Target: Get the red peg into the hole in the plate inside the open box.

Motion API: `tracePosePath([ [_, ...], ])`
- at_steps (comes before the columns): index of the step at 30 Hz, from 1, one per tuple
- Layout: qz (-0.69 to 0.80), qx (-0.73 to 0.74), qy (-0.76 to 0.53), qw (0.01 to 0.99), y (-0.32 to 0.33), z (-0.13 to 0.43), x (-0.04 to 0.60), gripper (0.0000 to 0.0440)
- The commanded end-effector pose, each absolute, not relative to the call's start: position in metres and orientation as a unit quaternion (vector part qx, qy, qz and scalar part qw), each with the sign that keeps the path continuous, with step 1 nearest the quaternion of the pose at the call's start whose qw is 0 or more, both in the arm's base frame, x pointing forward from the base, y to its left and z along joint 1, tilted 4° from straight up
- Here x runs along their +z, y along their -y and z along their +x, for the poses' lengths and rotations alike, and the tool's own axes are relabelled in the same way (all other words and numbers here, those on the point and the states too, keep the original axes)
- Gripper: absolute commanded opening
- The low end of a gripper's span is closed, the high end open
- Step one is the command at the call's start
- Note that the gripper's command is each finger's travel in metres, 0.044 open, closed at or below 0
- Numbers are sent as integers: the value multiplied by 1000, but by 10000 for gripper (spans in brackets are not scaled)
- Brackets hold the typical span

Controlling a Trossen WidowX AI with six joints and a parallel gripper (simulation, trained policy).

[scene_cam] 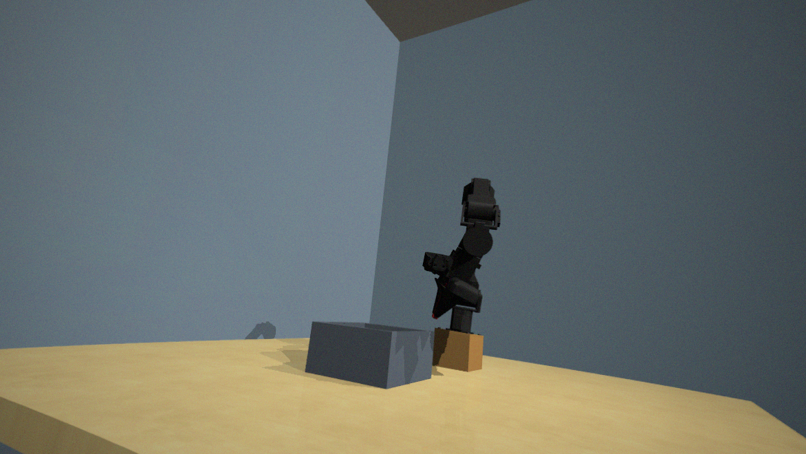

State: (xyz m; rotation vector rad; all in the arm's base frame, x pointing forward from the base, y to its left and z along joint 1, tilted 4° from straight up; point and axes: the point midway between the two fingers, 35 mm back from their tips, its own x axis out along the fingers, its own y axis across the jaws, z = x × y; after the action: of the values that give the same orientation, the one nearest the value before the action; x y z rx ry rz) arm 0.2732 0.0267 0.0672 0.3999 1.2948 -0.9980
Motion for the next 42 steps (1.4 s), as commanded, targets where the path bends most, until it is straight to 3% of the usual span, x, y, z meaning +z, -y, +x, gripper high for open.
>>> tracePosePath([
  [1, 189, -451, -563, 666, -11, 285, 70, 0],
  [28, 231, -398, -584, 669, 84, 340, 21, 7],
  [35, 229, -369, -613, 661, 87, 339, -2, 152],
  [37, 223, -359, -615, 665, 92, 343, -3, 159],
  [42, 234, -348, -616, 667, 100, 357, -1, 264],
])
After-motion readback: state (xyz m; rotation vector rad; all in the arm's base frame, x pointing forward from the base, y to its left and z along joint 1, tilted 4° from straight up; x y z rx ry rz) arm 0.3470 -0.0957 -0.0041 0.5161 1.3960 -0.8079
